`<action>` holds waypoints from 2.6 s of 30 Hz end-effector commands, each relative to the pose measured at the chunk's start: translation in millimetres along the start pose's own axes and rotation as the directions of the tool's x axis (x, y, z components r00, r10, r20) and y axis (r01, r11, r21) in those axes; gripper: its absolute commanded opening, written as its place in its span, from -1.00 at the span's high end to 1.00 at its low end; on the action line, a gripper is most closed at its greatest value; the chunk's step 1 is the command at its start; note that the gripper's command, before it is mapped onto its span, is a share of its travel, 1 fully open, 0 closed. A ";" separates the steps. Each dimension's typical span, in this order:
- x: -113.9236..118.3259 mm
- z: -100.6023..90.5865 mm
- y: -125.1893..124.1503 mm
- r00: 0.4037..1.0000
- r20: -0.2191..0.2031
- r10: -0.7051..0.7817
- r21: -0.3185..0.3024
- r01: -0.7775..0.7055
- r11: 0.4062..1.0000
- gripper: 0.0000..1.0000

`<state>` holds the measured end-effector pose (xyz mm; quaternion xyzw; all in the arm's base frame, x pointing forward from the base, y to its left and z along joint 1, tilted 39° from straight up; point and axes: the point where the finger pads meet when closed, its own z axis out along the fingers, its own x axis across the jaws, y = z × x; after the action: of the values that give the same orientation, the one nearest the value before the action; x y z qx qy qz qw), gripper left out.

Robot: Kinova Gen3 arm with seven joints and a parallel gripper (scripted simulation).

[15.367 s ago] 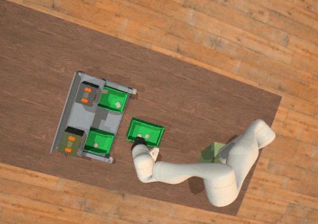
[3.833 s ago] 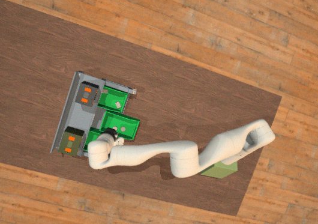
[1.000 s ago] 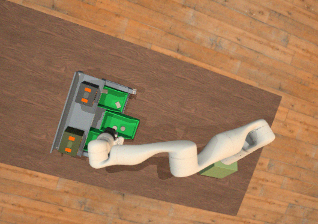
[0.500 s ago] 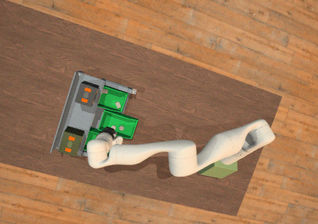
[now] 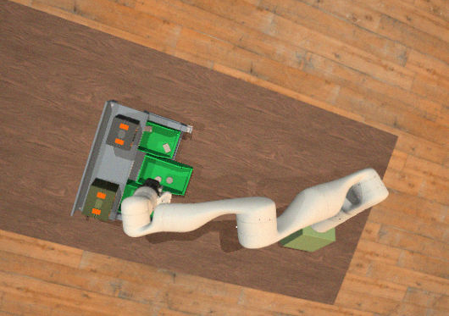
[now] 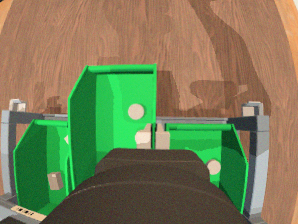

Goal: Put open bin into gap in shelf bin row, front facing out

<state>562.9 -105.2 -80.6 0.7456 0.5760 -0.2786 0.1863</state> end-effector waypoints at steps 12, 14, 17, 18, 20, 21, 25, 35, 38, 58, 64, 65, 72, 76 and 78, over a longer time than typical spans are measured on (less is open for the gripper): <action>0.5 -1.4 4.5 1.000 -0.001 0.000 -0.008 0.000 1.000 1.00; 0.5 -1.4 4.8 1.000 -0.001 0.000 -0.008 0.000 1.000 1.00; 0.5 -1.4 4.9 1.000 -0.001 0.000 -0.009 0.000 1.000 1.00; 0.5 -1.4 4.9 1.000 -0.001 0.000 -0.009 0.000 1.000 1.00; 0.5 -1.4 4.9 1.000 -0.001 0.000 -0.009 0.000 1.000 1.00; 0.5 -1.4 4.9 1.000 -0.001 0.000 -0.009 0.000 1.000 1.00; 0.5 -1.4 4.9 1.000 -0.001 0.000 -0.009 0.000 1.000 1.00; 0.5 -1.4 4.9 1.000 -0.001 0.000 -0.009 0.000 1.000 1.00; 0.5 -1.4 4.9 1.000 -0.001 0.000 -0.009 0.000 1.000 1.00; 0.5 -1.4 4.9 1.000 -0.001 0.000 -0.009 0.000 1.000 1.00; 0.5 -1.4 5.2 1.000 -0.001 0.000 -0.009 0.000 1.000 1.00; 0.5 -1.4 5.3 1.000 -0.001 0.000 -0.009 0.000 1.000 1.00; 0.5 -1.5 6.8 1.000 -0.001 0.000 -0.010 0.000 1.000 1.00; 0.5 -1.5 7.9 1.000 -0.001 0.000 -0.011 0.000 1.000 1.00; 0.5 -1.6 8.9 1.000 -0.001 0.000 -0.012 0.000 1.000 1.00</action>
<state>569.8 -107.1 -81.0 0.7447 0.5772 -0.2762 0.1895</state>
